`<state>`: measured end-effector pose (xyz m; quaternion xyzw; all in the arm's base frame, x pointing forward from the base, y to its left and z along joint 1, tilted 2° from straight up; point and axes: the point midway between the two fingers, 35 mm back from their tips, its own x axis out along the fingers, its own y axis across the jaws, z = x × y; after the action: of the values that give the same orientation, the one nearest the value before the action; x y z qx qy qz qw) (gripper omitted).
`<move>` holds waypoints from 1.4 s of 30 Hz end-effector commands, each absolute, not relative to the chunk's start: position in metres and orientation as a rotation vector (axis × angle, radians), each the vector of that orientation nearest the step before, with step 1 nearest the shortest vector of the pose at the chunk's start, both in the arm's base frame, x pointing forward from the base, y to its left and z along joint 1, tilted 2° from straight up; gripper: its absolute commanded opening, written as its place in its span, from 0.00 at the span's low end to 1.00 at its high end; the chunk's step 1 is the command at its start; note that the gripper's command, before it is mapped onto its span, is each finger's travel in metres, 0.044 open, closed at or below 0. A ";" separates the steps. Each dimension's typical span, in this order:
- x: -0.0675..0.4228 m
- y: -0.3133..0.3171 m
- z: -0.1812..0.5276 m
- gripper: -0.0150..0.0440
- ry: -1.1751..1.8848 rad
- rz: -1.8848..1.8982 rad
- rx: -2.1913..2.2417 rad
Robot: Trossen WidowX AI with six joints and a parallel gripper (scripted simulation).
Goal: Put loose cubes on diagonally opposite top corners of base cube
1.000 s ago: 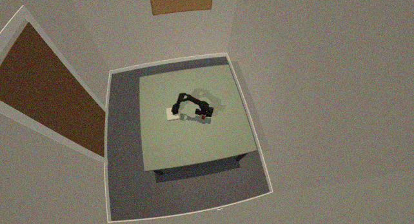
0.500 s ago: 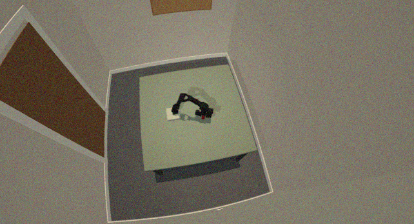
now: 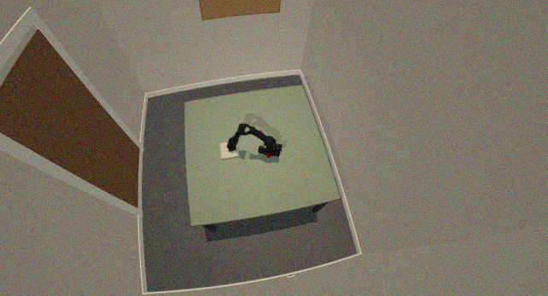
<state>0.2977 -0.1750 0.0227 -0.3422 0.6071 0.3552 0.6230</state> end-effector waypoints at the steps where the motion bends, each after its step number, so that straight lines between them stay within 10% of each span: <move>1: 0.298 -0.175 0.022 0.43 1.396 0.815 -0.787; 42: 0.297 -0.178 0.131 0.43 1.398 0.812 -0.784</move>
<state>0.2979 -0.1781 0.1272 -0.3401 0.6083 0.3540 0.6236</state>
